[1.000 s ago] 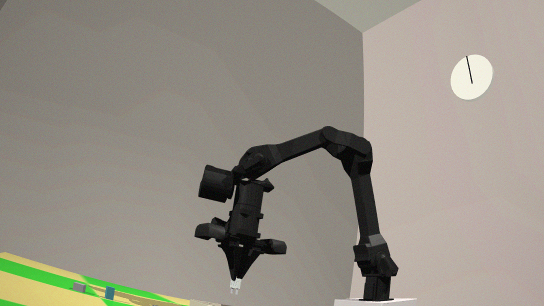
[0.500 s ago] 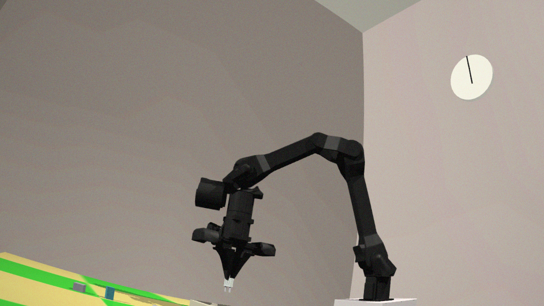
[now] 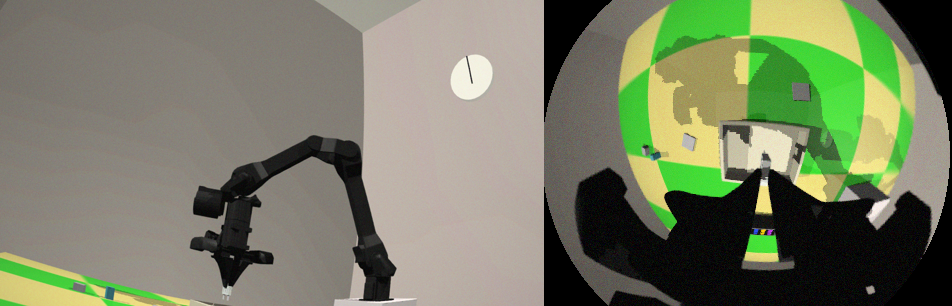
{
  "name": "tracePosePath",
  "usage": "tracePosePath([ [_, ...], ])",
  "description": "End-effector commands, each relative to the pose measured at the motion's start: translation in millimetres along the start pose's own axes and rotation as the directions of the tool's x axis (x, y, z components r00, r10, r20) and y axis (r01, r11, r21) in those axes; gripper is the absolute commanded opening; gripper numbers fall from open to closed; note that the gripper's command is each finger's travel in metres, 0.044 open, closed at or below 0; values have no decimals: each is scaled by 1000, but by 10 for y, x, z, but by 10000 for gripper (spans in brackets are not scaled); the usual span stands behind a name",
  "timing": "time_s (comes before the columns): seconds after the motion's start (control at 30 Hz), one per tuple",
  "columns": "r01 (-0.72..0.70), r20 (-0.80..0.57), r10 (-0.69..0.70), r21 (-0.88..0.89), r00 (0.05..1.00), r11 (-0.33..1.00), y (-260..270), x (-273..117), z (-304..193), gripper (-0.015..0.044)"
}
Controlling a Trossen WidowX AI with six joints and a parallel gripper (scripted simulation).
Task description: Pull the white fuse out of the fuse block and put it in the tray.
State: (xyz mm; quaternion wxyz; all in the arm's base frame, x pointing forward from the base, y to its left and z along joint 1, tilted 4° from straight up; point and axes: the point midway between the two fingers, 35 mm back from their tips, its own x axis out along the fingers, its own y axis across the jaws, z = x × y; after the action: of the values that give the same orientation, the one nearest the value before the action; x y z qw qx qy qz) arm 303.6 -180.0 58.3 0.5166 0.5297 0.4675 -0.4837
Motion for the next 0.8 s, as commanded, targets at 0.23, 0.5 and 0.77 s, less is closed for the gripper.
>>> tracePosePath([
  [0.23,1,-5,-1,-3,1000,1000,-8,180,-13,0],
  [0.5,1,-1,-1,-2,1000,1000,-7,169,-5,131],
  [0.77,1,-1,-1,-2,1000,1000,-5,140,-4,330],
])
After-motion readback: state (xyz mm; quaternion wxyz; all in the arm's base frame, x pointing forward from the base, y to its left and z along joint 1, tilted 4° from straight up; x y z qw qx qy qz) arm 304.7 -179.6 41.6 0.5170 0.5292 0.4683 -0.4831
